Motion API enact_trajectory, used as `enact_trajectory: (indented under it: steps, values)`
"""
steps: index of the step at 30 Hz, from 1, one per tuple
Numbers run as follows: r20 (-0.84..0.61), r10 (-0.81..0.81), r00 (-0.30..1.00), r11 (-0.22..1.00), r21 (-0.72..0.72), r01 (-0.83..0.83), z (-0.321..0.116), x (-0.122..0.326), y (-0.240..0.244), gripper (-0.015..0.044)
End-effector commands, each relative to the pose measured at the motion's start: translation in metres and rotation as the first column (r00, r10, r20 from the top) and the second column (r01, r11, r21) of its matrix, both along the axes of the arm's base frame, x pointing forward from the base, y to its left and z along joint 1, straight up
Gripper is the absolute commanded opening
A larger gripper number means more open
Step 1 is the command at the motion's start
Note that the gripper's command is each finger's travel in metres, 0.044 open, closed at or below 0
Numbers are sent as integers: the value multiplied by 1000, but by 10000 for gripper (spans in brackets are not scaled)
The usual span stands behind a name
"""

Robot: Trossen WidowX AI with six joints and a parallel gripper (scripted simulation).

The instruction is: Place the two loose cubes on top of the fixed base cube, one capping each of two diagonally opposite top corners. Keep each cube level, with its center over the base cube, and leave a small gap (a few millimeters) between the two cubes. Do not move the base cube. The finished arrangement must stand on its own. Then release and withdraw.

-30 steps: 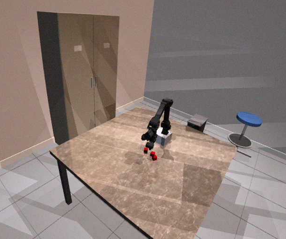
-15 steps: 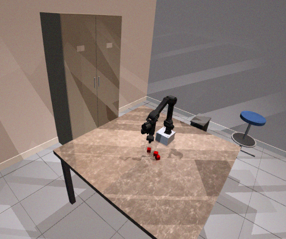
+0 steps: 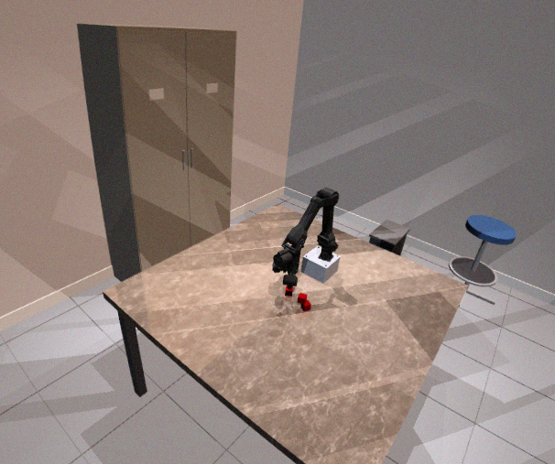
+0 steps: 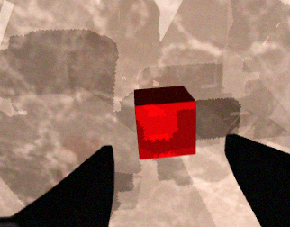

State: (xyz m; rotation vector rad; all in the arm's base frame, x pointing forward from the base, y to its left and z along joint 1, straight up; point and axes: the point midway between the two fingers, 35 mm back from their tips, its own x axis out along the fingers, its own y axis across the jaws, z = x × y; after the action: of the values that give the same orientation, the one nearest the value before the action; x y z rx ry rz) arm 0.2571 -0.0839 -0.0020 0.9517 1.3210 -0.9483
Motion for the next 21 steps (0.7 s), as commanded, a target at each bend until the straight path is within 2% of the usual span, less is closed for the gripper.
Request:
enact_trajectory:
  steps: [1, 21]
  values:
    - [-6, 4, 1000, 1000, 3, -4, -6, -1, 1, 265]
    - [-6, 4, 1000, 1000, 3, -4, -38, -1, 0, 265]
